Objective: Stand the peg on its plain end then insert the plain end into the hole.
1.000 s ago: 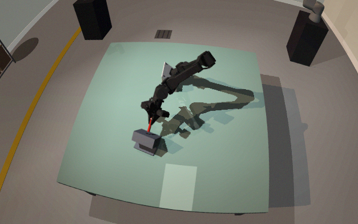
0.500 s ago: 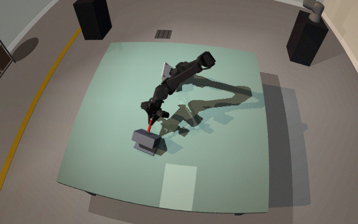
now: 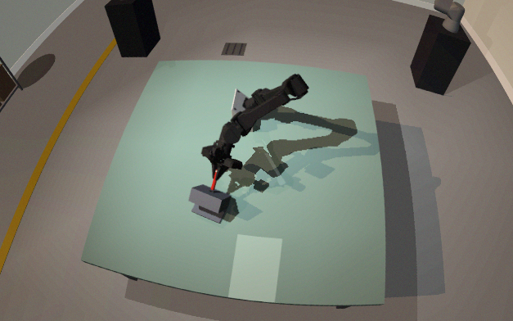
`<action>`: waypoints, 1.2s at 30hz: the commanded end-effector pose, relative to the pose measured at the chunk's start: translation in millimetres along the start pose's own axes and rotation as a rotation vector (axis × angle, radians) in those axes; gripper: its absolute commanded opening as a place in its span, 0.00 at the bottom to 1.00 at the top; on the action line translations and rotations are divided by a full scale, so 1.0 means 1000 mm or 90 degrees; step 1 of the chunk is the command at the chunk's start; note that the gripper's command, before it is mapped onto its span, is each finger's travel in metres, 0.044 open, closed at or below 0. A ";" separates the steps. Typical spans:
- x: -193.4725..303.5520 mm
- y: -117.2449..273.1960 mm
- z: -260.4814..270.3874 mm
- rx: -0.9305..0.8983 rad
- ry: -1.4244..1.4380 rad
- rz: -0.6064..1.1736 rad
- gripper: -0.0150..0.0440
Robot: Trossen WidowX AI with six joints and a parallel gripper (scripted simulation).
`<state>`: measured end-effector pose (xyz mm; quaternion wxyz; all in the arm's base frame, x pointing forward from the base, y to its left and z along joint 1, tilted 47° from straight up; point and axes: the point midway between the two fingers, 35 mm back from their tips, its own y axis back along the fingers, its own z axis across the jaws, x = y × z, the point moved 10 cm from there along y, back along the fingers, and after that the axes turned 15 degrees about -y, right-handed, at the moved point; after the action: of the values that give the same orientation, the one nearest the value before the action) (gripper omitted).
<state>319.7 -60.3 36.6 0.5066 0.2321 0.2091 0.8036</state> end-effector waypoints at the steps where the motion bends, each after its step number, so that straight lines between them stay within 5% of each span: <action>1: 0.001 -0.002 -0.001 0.002 -0.002 0.000 0.25; 36: 0.002 -0.024 -0.003 0.002 -0.002 0.000 0.25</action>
<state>333.4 -51.3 23.1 0.5062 0.2309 0.2087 0.8043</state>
